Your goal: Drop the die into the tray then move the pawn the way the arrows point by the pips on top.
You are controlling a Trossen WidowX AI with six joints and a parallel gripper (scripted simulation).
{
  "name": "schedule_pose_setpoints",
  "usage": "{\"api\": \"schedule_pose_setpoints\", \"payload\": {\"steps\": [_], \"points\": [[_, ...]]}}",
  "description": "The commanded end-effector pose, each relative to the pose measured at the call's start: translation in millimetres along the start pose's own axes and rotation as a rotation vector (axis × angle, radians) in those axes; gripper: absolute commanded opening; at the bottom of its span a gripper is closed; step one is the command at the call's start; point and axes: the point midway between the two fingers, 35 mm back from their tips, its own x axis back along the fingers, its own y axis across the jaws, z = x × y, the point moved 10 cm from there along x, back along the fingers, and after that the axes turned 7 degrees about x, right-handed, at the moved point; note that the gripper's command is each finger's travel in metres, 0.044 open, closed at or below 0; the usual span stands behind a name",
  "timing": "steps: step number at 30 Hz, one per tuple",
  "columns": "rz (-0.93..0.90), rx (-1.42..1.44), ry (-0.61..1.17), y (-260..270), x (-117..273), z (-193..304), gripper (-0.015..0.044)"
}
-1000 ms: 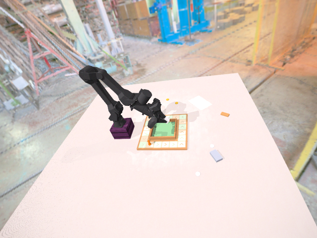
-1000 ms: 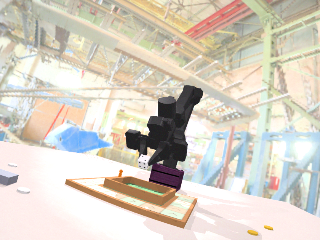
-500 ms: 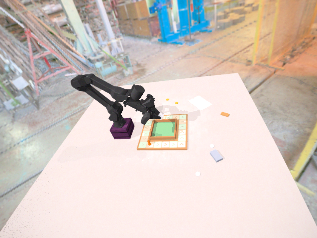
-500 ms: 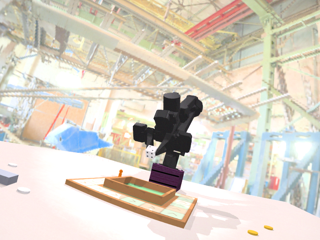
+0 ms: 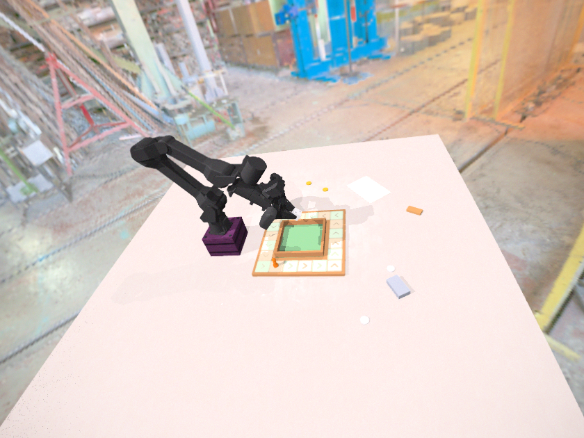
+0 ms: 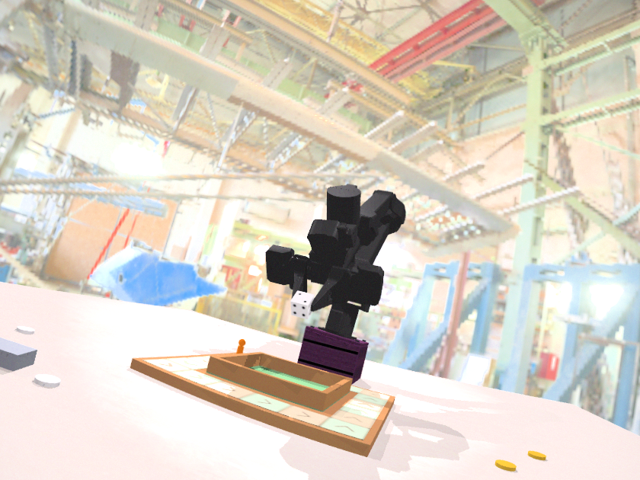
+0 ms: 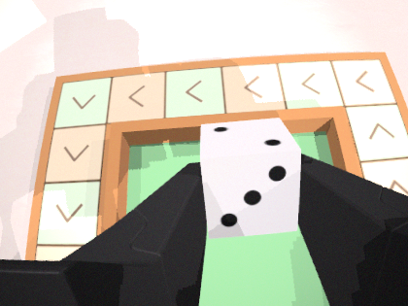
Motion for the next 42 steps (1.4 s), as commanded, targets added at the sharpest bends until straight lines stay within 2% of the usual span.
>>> {"api": "schedule_pose_setpoints", "payload": {"steps": [1, 6, 10, 13, 28, 31, 33, 42], "points": [[0.0, 0.0, -0.001, 0.0, -0.1, -0.2, 0.021], [-0.002, -0.002, -0.002, -3.9, 24.9, -28.3, 0.0341], [-0.002, -0.002, -0.002, -4.0, 26.6, -29.8, 0.044], [-0.011, -0.005, 0.074, -4.9, 22.3, -36.6, 0.044], [-0.099, 0.0, 0.783, -10.0, -46.8, -83.1, 0.044], [-0.103, 0.001, 0.81, -10.0, -50.4, -84.0, 0.044], [-0.095, -0.008, 0.746, -9.9, -42.8, -79.5, 0.044], [-0.241, 0.367, 0.788, -87.4, -32.9, -31.2, 0.0204]]}}
